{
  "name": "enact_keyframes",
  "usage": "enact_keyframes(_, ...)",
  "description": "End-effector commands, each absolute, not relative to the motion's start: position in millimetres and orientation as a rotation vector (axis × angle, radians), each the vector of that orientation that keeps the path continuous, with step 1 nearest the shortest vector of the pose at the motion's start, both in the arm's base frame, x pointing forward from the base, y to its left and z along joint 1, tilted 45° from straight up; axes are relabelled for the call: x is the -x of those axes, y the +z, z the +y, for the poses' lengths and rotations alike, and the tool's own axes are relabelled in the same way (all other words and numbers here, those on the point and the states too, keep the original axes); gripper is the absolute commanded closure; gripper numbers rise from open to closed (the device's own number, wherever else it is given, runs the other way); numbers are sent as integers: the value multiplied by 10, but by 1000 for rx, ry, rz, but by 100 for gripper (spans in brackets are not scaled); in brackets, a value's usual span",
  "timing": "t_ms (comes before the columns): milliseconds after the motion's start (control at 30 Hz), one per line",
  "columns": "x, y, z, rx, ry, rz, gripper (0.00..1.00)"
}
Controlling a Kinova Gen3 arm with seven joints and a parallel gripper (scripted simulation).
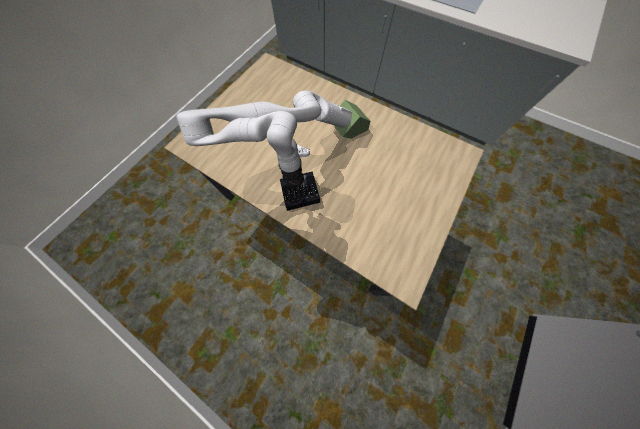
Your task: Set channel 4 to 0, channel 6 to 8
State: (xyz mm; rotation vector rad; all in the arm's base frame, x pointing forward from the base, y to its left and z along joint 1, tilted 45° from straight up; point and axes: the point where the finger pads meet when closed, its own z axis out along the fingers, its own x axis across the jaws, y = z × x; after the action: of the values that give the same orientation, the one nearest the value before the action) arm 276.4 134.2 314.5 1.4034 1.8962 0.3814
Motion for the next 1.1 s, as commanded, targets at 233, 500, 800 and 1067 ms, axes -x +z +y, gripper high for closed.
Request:
enact_keyframes(233,-2572,3234,1252,-1565,379,1798,0)
enact_keyframes(500,-2558,3236,1247,-1575,378,1792,0)
enact_keyframes(800,-2559,3235,1246,-1573,377,1793,0)
enact_keyframes(1067,-2641,3145,1183,-1448,315,1883,0)
